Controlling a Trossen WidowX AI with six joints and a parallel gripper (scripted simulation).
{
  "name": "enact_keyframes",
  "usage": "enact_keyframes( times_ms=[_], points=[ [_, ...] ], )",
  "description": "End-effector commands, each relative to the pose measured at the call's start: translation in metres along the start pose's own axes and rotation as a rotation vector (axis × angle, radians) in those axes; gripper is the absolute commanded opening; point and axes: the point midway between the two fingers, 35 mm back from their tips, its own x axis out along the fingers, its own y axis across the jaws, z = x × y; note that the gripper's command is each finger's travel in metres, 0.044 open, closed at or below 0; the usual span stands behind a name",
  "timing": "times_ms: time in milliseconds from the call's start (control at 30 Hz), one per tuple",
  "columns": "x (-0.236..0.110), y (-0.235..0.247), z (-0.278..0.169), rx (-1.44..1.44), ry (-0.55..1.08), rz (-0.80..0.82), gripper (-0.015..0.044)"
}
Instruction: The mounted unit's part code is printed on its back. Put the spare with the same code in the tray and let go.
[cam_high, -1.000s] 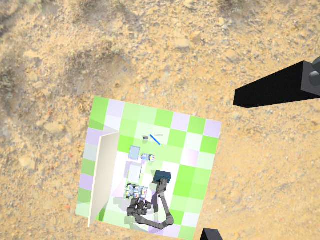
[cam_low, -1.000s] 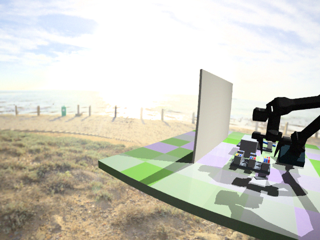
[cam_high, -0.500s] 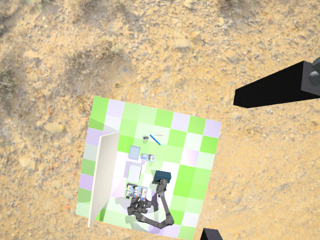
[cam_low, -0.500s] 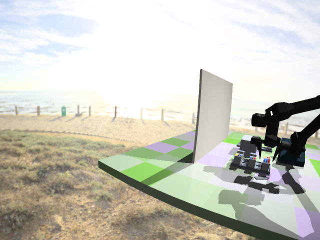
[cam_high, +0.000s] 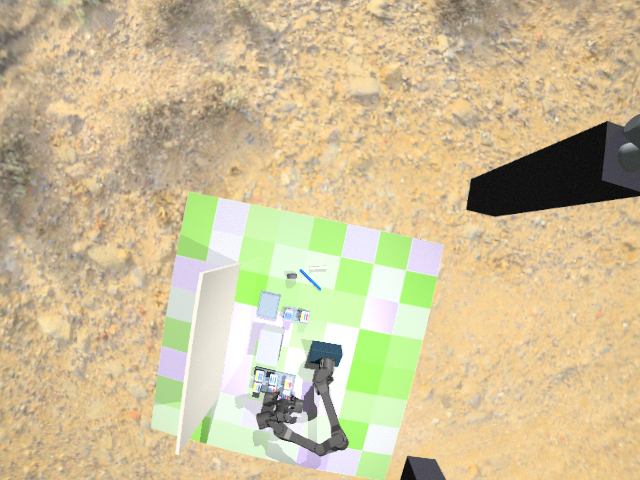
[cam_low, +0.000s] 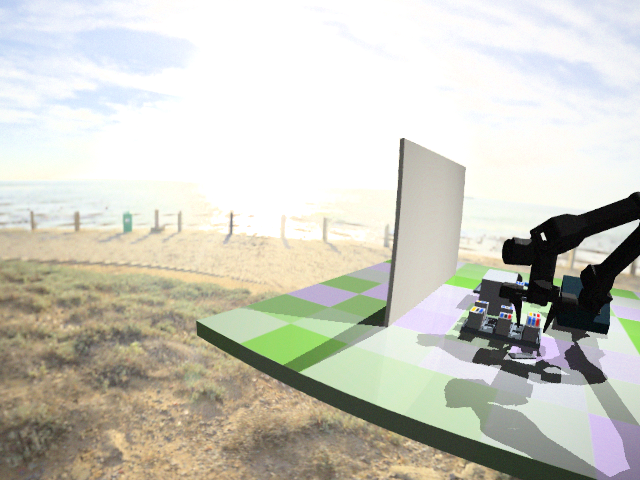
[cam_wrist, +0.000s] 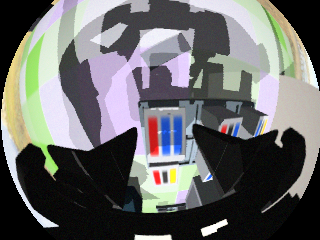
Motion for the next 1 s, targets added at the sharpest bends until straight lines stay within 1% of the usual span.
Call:
enact_keyframes(
  times_ms=[0,200,433,633,867,967],
  points=[
    [0.0077,0.0015,-0.0007,0.006,0.001,0.000,0.0300],
    [0.0160,0.0029,0.0000,0.007,-0.004,0.001,0.0300],
    [0.0162,0.0029,0.0000,0.007,-0.004,0.001,0.0300],
    [0.0152,0.0027,0.0009,0.002,-0.007,0.002,0.0142],
    [0.0152,0.0027,0.0009,0.002,-0.007,0.002,0.0096],
    [0.0152,0.0027,0.0009,0.002,-0.007,0.002,0.0017]
  ],
)
